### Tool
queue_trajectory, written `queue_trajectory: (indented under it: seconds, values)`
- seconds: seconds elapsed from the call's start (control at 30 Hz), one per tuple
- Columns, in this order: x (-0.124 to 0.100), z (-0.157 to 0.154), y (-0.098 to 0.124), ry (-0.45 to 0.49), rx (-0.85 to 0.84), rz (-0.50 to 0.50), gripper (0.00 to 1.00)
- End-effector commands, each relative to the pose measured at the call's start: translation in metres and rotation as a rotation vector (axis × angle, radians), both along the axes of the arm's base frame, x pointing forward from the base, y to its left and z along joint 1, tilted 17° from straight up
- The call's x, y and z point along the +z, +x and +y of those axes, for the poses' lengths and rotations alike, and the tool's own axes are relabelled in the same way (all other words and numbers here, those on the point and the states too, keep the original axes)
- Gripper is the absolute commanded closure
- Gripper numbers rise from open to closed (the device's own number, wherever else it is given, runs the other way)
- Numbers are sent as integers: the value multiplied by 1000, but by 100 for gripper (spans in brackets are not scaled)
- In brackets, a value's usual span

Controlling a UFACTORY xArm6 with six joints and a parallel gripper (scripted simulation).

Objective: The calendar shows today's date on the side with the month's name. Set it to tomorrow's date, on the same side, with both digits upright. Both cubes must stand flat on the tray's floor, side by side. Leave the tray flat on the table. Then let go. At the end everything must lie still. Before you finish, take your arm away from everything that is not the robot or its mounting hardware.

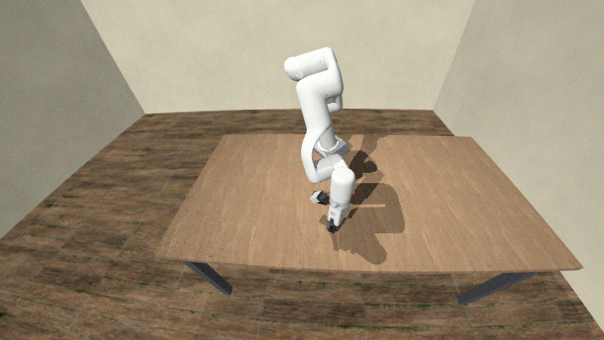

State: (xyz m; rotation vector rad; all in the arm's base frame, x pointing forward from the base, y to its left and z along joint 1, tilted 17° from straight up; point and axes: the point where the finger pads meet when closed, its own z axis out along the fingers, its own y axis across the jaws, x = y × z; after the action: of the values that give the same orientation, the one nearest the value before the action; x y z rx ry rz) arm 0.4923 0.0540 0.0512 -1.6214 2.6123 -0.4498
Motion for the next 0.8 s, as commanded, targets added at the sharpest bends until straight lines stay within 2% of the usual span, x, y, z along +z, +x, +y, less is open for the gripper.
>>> queue_trajectory:
  seconds: [0.0,0.37,0.67,0.77]
  values:
    - [2,1,1,1,1,-4,0]
    - [4,1,1,1,1,-4,0]
    - [30,7,-4,1,1,-4,0]
    - [32,8,-5,1,1,-4,0]
